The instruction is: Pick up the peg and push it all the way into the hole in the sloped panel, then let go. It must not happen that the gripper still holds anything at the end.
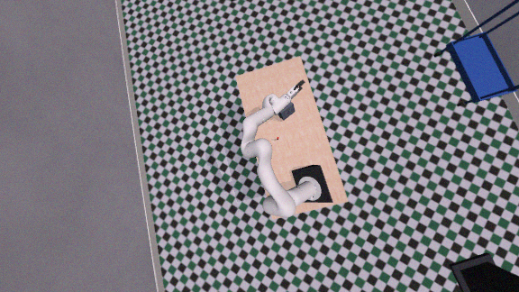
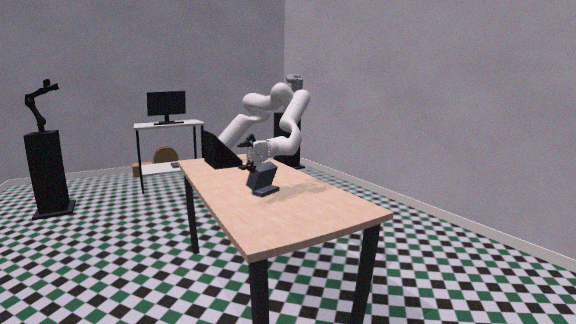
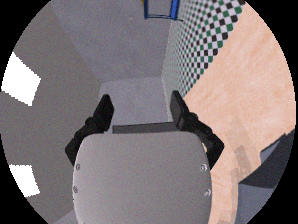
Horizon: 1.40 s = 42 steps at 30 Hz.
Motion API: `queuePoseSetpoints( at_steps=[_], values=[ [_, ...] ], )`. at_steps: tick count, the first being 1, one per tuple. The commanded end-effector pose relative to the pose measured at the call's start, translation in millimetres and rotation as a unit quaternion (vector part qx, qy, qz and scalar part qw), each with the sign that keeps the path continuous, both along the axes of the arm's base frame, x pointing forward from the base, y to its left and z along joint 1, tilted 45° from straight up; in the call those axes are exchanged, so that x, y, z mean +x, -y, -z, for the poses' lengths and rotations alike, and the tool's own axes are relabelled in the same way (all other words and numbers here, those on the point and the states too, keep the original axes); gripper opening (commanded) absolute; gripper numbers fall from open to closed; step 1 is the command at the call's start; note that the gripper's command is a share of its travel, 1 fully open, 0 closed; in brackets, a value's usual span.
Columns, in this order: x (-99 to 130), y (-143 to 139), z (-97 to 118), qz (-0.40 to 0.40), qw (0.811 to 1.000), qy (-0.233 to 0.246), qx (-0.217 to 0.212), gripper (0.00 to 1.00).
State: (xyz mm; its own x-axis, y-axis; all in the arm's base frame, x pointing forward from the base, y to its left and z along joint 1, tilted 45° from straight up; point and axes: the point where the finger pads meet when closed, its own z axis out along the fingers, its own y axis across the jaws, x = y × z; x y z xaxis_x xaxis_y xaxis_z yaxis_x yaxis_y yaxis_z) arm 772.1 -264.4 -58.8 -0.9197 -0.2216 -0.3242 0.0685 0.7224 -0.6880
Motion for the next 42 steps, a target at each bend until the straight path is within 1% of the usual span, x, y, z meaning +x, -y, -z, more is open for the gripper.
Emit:
queuePoseSetpoints(
  at_steps=[1, 4, 17, 20, 27, 34, 36, 42],
  values=[
    [0.5, 0.9, -1.2, 0.001, 1.0, 0.001, 0.0, 1.0],
    [2.0, 0.8, -3.1, -0.005, 1.0, 0.001, -0.003, 1.0],
    [29.4, -8.8, -39.8, -0.115, 0.992, 0.013, -0.047, 1.0],
    [31.3, -10.1, -42.5, -0.123, 0.991, 0.014, -0.05, 1.0],
    [43.9, -21.4, -60.8, -0.184, 0.98, 0.021, -0.069, 1.0],
    [54.1, -36.1, -77.7, -0.245, 0.965, 0.027, -0.086, 1.0],
    [54.1, -36.1, -77.7, -0.245, 0.965, 0.027, -0.086, 1.0],
    [60.7, -51.2, -91.0, -0.297, 0.949, 0.032, -0.098, 1.0]
  ],
)
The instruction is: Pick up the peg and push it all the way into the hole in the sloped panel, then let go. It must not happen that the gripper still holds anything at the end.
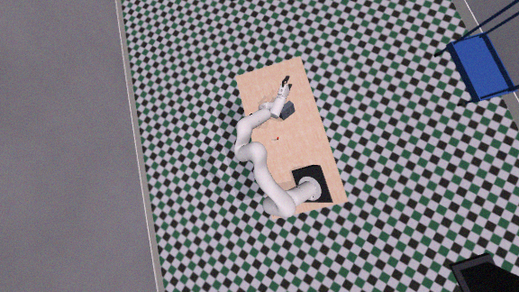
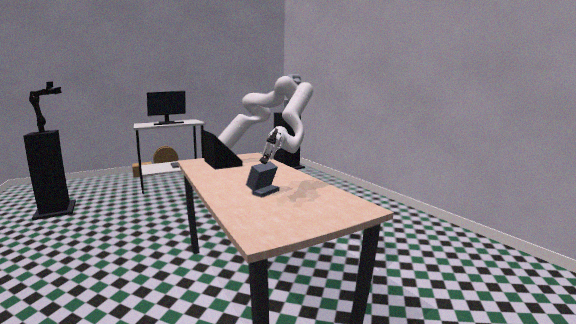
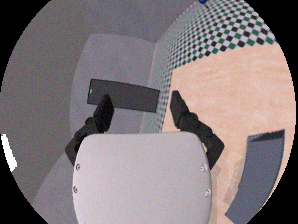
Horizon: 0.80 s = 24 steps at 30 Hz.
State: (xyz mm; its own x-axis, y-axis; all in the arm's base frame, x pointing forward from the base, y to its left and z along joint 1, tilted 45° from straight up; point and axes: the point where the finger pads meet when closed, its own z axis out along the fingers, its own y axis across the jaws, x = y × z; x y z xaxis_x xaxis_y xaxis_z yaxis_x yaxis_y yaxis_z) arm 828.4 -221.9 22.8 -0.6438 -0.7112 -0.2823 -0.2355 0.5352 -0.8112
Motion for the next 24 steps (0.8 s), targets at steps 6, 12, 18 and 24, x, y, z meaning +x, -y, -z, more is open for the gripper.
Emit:
queuePoseSetpoints(
  at_steps=[6, 12, 18, 24],
  values=[
    [8.6, -26.0, -21.5, -0.088, 0.996, 0.006, -0.019, 1.0],
    [10.0, -38.5, -28.9, -0.124, 0.992, 0.007, -0.026, 1.0],
    [9.7, -58.6, -39.0, -0.179, 0.983, 0.008, -0.035, 1.0],
    [6.3, -79.9, -47.9, -0.234, 0.971, 0.008, -0.041, 1.0]
  ],
)
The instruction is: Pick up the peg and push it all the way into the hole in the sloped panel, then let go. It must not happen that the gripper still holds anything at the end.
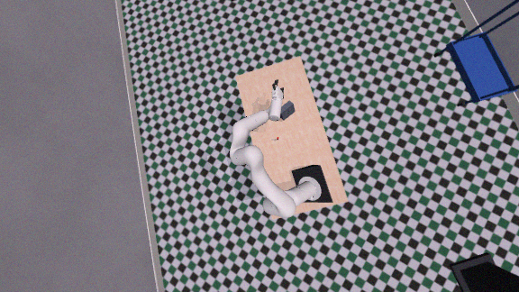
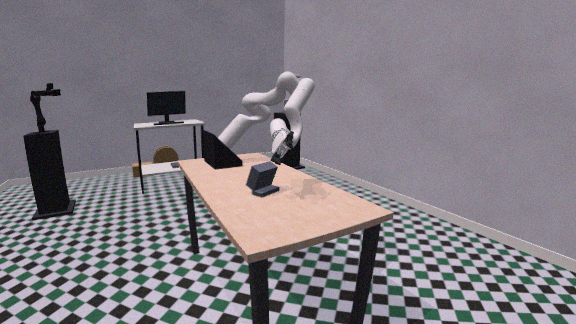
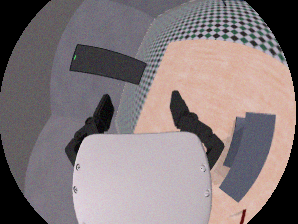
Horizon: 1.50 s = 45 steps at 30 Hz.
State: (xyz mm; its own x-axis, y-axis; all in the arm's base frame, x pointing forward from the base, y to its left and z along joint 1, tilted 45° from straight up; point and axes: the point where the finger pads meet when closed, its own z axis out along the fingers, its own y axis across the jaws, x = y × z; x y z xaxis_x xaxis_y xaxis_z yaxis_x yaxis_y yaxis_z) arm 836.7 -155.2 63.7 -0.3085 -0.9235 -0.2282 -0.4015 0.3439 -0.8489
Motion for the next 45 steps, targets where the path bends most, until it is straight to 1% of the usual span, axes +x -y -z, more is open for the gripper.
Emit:
queuePoseSetpoints(
  at_steps=[1, 4, 12, 19, 21, 28, 36, 38, 45],
  values=[
    [-2.8, -16.8, -8.3, -0.046, 0.999, 0.0, -0.006, 1.0],
    [-3.8, -20.4, -9.6, -0.055, 0.998, 0.0, -0.007, 1.0],
    [-14.6, -50.1, -19.0, -0.13, 0.991, -0.005, -0.015, 1.0],
    [-28.9, -76.2, -25.6, -0.195, 0.981, -0.011, -0.021, 1.0],
    [-28.9, -76.2, -25.6, -0.195, 0.981, -0.011, -0.021, 1.0],
    [-47.7, -101.7, -30.9, -0.26, 0.965, -0.019, -0.025, 1.0],
    [-74.6, -129.2, -35.3, -0.332, 0.942, -0.031, -0.029, 1.0],
    [-74.6, -129.2, -35.3, -0.332, 0.942, -0.031, -0.029, 1.0],
    [-102.6, -151.1, -38.2, -0.393, 0.918, -0.044, -0.031, 1.0]
  ],
)
